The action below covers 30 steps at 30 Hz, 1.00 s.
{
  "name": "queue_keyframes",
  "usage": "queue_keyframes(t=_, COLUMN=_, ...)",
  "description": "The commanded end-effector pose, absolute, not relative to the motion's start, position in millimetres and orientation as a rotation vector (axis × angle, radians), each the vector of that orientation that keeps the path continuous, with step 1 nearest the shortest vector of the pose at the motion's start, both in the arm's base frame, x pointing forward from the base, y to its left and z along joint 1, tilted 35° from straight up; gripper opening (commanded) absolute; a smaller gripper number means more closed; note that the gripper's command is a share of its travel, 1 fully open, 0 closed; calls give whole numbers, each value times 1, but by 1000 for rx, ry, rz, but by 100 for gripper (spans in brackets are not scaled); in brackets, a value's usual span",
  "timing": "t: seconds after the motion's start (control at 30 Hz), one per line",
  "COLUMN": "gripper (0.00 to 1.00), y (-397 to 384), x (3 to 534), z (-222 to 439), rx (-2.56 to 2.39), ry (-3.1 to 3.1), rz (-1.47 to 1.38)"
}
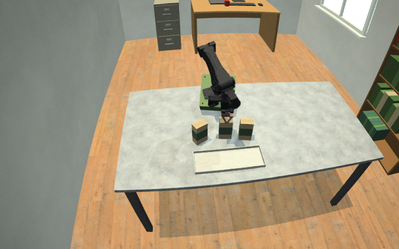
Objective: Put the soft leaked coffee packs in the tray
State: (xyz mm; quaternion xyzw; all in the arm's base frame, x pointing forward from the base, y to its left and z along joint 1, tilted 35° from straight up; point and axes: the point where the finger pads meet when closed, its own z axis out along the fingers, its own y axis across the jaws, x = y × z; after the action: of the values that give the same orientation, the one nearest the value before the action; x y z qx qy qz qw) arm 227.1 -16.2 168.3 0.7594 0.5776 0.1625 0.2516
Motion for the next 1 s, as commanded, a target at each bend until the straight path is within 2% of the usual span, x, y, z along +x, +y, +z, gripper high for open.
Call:
queue_keyframes(t=0.0, gripper=77, y=-18, x=230, z=155, rx=2078, ry=1587, rz=412)
queue_keyframes(t=0.97, gripper=77, y=-26, x=248, z=130, rx=2065, ry=1571, rz=436)
